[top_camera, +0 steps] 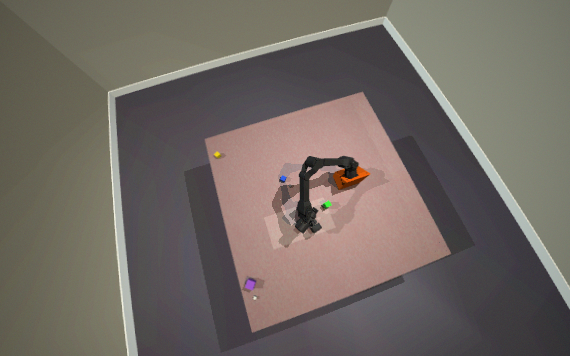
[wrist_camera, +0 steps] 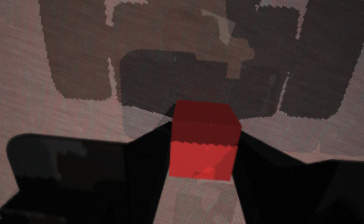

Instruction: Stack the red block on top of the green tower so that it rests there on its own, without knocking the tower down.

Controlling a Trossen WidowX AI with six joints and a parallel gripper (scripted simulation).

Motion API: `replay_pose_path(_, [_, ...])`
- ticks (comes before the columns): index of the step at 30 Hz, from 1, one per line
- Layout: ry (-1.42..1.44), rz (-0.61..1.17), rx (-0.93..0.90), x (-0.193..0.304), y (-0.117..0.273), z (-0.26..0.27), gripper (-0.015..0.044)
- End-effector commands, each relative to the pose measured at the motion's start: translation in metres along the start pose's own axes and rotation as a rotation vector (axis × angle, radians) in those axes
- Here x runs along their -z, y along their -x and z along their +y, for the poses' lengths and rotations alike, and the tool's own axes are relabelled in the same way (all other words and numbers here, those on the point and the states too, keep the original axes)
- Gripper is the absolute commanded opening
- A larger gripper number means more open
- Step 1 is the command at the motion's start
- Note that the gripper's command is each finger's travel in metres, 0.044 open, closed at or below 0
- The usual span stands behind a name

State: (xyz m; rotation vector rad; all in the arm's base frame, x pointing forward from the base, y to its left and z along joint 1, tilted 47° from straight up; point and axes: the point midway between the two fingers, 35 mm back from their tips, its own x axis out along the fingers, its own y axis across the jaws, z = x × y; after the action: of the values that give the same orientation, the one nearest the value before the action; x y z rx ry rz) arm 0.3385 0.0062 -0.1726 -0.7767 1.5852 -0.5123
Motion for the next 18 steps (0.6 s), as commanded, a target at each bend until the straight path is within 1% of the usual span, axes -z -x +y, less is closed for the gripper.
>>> replay_pose_path(1, [-0.004, -0.005, -0.004, -0.001, 0.018, 0.0, 0.0])
replay_pose_path(18, [-0.002, -0.006, -0.006, -0.001, 0.098, 0.001, 0.0])
